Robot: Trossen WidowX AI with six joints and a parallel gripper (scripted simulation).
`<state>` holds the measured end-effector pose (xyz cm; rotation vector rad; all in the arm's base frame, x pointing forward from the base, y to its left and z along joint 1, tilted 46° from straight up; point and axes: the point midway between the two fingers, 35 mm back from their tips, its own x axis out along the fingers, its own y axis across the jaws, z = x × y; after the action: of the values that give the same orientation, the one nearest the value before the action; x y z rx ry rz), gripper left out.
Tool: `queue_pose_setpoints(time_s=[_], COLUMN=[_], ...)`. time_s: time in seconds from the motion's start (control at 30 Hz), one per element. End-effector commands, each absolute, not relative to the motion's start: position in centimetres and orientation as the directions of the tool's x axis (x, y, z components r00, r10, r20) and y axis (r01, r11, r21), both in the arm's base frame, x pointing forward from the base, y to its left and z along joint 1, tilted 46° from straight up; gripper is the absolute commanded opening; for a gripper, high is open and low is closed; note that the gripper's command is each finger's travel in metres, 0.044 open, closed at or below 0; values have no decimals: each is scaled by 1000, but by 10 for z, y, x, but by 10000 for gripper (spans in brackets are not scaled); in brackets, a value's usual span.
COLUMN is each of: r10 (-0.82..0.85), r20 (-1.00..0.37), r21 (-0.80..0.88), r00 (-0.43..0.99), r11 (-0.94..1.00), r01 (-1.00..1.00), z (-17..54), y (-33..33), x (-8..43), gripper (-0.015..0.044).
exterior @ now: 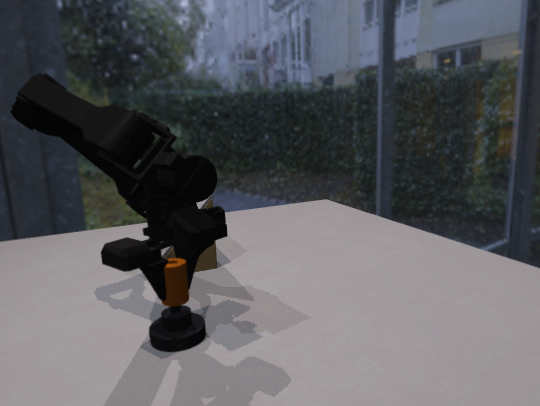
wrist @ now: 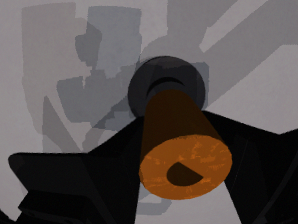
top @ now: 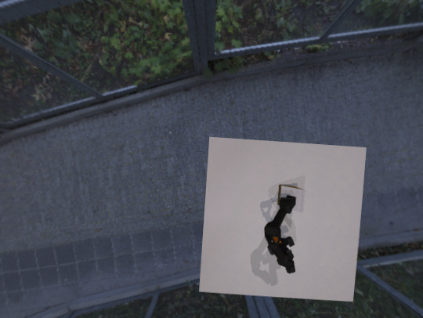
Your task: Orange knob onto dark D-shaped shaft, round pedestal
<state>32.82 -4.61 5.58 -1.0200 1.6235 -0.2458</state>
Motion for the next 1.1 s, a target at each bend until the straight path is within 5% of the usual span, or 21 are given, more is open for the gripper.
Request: queue_pose_setpoints(time_s=[0.0,1.07], r10=[-721,-720], r20=[-693,-693], r21=[-639,-555], r00=[23,24], r11=[598,513], r01=[-484,-655], z=[57,59], y=[-48,-44], x=[329,332], gripper=[0,0])
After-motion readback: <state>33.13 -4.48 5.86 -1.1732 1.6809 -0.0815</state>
